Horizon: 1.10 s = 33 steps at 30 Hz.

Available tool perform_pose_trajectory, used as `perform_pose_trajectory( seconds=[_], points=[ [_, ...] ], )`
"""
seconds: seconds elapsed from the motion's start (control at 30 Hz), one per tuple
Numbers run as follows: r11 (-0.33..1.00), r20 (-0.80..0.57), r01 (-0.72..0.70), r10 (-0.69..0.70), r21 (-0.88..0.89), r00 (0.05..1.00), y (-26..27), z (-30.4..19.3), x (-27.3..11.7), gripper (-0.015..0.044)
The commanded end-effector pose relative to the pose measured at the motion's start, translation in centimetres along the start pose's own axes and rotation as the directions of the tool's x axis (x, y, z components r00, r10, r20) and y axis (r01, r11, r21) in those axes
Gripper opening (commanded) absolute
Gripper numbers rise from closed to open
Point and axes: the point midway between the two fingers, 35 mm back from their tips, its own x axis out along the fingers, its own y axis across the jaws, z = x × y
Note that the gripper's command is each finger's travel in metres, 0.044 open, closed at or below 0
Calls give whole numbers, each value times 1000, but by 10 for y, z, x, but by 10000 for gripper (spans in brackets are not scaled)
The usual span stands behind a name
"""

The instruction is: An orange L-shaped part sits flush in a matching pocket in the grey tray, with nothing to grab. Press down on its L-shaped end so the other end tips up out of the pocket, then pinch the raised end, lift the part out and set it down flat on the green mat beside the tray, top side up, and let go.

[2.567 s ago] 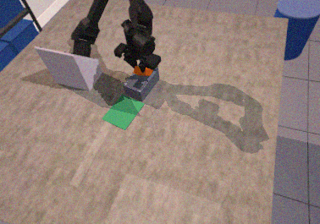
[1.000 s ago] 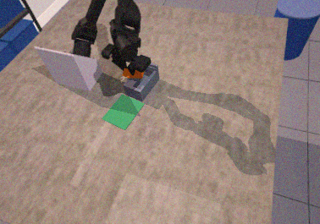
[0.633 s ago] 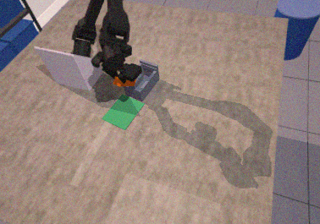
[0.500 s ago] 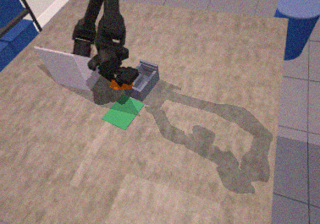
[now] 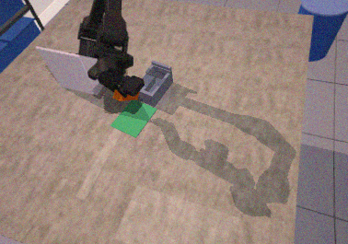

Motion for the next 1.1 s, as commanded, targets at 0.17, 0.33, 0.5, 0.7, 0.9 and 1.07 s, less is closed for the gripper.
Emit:
perform_pose_trajectory(
  seconds=[0.17, 0.33, 0.5, 0.7, 0.9, 1.07],
  points=[
    [1000, -9, 1, -1, -10, 1000, -2, -3, 10, 0],
    [1000, -9, 1, -1, -10, 1000, -2, -3, 18, 0],
    [1000, -9, 1, -1, -10, 1000, -2, -3, 26, 0],
    [1000, -8, 1, -1, -11, 1000, -2, -3, 36, 0],
    [1000, -8, 1, -1, -11, 1000, -2, -3, 46, 0],
    [1000, -8, 1, -1, -11, 1000, -2, -3, 54, 0]
  ],
)
